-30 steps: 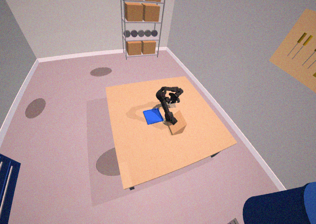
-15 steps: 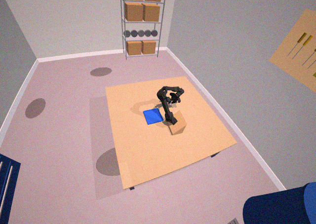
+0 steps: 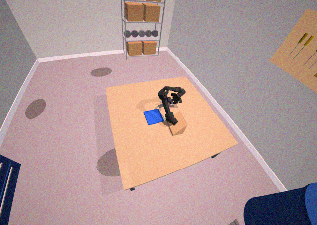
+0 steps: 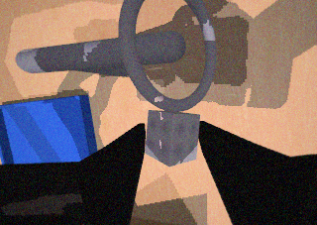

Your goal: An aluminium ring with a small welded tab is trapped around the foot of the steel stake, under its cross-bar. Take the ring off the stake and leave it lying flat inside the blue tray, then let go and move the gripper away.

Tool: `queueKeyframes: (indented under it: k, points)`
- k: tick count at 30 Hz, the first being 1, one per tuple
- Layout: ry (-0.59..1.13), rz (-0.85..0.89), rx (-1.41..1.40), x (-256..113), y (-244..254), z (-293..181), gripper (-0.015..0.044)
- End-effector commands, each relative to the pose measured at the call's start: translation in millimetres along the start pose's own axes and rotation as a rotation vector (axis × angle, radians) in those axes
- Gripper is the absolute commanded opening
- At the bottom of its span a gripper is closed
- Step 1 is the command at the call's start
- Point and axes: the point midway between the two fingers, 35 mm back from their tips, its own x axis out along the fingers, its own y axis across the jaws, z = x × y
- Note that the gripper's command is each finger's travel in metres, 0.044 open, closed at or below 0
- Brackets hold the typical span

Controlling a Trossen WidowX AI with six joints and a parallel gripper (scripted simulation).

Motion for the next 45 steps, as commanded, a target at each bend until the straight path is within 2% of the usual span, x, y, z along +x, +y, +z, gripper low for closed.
queueKeyframes:
  k: [1, 32, 45]
  points:
    - [-0.002, -0.002, -0.006, -1.9, -3.6, 1.2, 0.0]
    - [-0.002, -0.003, -0.006, -6.8, -23.0, 2.3, 0.0]
    - [-0.002, -0.005, -0.006, -25.3, -19.9, 7.9, 0.0]
